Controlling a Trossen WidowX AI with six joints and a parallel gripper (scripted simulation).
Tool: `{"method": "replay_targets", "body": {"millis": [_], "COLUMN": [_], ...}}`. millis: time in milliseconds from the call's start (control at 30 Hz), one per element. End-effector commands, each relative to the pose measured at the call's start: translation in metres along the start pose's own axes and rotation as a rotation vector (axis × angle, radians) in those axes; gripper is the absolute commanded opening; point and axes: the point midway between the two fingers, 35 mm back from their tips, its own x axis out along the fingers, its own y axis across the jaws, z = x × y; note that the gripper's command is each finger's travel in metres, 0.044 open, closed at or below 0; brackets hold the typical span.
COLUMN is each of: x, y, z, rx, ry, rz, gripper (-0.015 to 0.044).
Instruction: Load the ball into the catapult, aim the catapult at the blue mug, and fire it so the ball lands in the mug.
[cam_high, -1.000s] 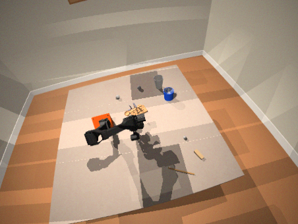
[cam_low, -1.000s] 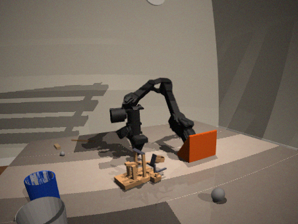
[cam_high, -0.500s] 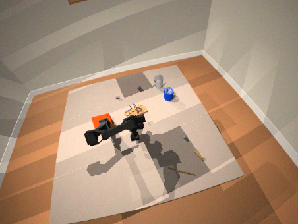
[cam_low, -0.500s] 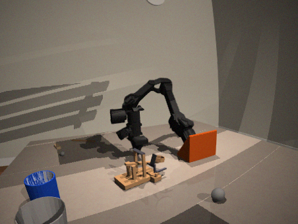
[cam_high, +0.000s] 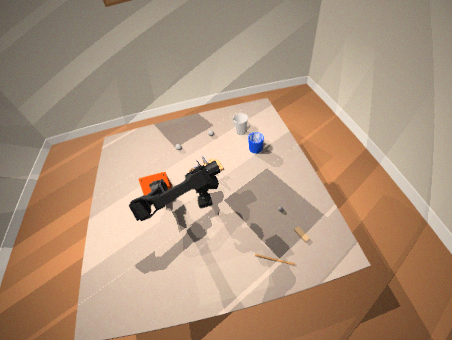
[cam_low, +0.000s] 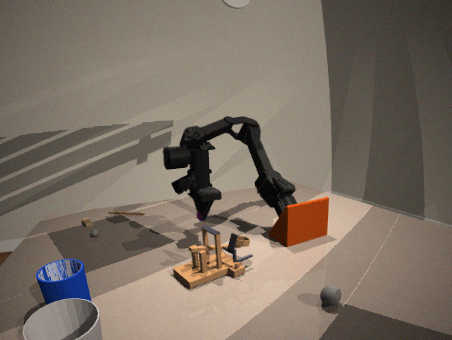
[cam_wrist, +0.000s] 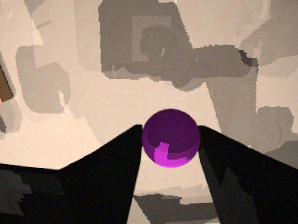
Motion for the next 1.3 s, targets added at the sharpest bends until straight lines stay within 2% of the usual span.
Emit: {"method": "replay_targets", "body": {"millis": [0,333,567,1267], "x": [-0.021,-0.071,-0.071,-0.055], "y": [0.003,0.001,0.011,0.110], "z": [0.002,-0.002,0.000,0.001], "rx": [-0.010,-0.031,-0.048,-0.166], "ry": [-0.003,-0.017,-0.001,0.188], "rz": [0.007,-0.003,0.004,0.021], "gripper": [0.0000,0.0000,0.0000,0.0000]}}
